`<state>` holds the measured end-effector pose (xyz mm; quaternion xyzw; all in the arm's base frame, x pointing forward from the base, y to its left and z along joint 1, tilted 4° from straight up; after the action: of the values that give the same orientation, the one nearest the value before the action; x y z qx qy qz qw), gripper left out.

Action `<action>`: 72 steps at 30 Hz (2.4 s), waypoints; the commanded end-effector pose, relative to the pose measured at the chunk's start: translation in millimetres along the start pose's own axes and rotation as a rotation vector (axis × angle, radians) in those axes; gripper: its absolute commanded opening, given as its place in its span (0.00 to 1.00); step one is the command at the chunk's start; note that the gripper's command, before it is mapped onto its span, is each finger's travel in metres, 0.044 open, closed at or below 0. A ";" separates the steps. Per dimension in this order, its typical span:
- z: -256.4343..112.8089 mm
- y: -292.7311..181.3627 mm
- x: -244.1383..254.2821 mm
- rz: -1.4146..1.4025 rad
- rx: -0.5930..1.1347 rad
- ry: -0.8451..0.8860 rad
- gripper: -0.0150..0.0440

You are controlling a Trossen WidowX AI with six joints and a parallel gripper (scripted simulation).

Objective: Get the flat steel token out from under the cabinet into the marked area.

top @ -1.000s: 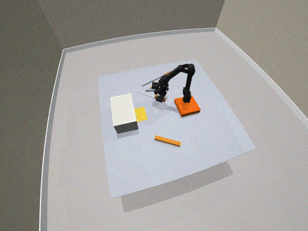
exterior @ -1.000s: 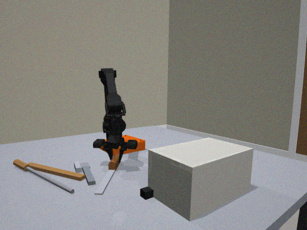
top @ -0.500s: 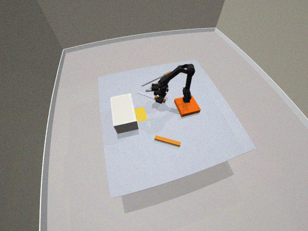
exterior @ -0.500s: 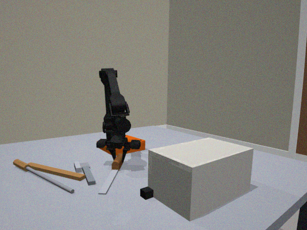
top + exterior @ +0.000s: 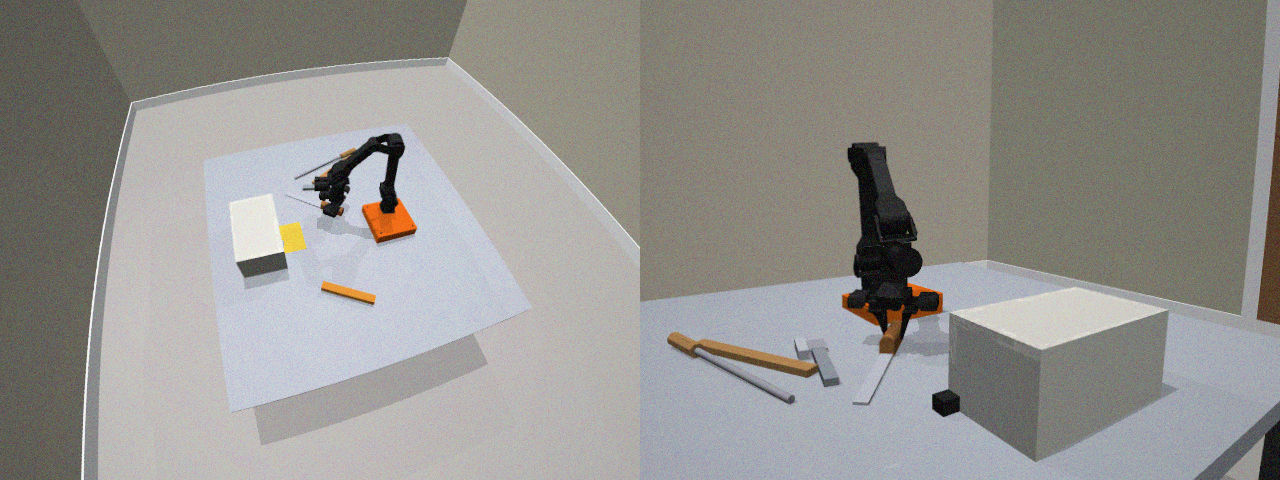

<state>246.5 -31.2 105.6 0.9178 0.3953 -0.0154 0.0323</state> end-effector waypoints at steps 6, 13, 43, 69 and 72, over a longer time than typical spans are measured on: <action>-1.5 -3.2 9.6 -0.007 -0.002 0.006 0.25; -1.5 -5.8 16.6 -0.007 -0.002 0.007 0.25; -1.8 -19.2 42.6 -0.007 0.000 0.009 0.25; -1.9 -40.2 58.5 -0.007 0.002 0.010 0.25; -2.0 -42.7 60.5 -0.007 0.002 0.011 0.25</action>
<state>257.5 37.9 102.4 0.9163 0.3992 -0.0122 0.0288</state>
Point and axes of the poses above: the point midway between the two fingers, 35 mm back from their tips, its own z axis out along the fingers, its own x axis across the jaws, y = z × x, the point moved 10 cm from there along -z, back along the fingers, and after that the axes turned 11 degrees about z, right-handed, at the moved point
